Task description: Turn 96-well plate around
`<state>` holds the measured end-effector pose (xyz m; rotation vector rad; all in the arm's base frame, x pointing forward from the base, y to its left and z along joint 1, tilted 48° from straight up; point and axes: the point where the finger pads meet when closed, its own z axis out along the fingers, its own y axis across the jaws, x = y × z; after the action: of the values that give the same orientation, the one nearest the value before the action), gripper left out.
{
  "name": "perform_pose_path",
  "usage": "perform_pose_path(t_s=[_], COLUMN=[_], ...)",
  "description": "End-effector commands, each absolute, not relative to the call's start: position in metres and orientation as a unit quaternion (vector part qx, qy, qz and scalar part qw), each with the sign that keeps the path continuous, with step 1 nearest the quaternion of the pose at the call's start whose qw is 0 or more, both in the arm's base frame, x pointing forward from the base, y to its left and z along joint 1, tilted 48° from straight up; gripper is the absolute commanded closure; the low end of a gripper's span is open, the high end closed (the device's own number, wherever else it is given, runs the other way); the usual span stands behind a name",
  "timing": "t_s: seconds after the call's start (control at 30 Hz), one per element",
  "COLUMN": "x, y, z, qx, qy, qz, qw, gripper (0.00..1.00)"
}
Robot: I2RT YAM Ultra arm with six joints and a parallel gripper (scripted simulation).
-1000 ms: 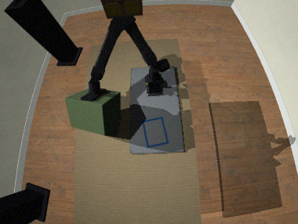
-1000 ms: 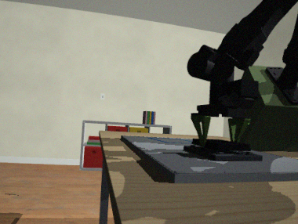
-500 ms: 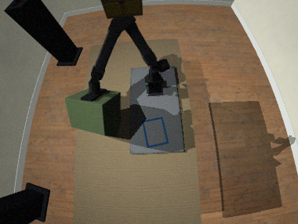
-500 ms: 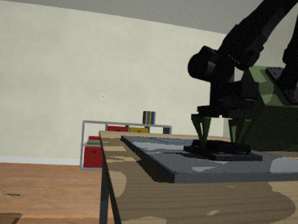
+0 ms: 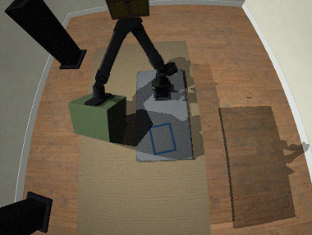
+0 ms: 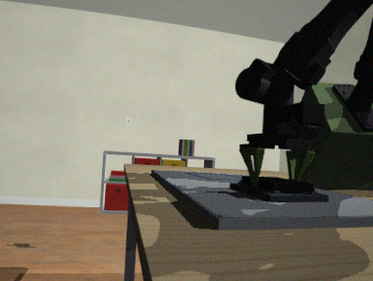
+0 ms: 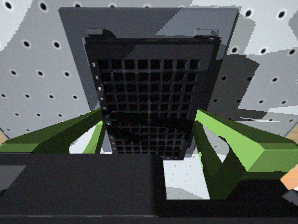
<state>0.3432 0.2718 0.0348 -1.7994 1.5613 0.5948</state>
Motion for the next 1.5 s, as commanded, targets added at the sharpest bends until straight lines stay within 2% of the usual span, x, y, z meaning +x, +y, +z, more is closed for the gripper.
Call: perform_pose_path(t_s=[0.0, 0.33, 0.37, 1.03, 1.47], x=[0.346, 0.346, 0.346, 0.346, 0.343], y=[0.27, 0.271, 0.271, 0.271, 0.25], z=[0.038, 0.037, 0.037, 0.037, 0.056], qx=[-0.687, -0.687, -0.687, -0.687, -0.687], qy=[0.601, 0.601, 0.601, 0.601, 0.601], qz=[0.227, 0.227, 0.227, 0.227, 0.226], qw=[0.34, 0.34, 0.34, 0.34, 0.34], gripper=[1.0, 1.0, 0.0, 0.0, 0.0])
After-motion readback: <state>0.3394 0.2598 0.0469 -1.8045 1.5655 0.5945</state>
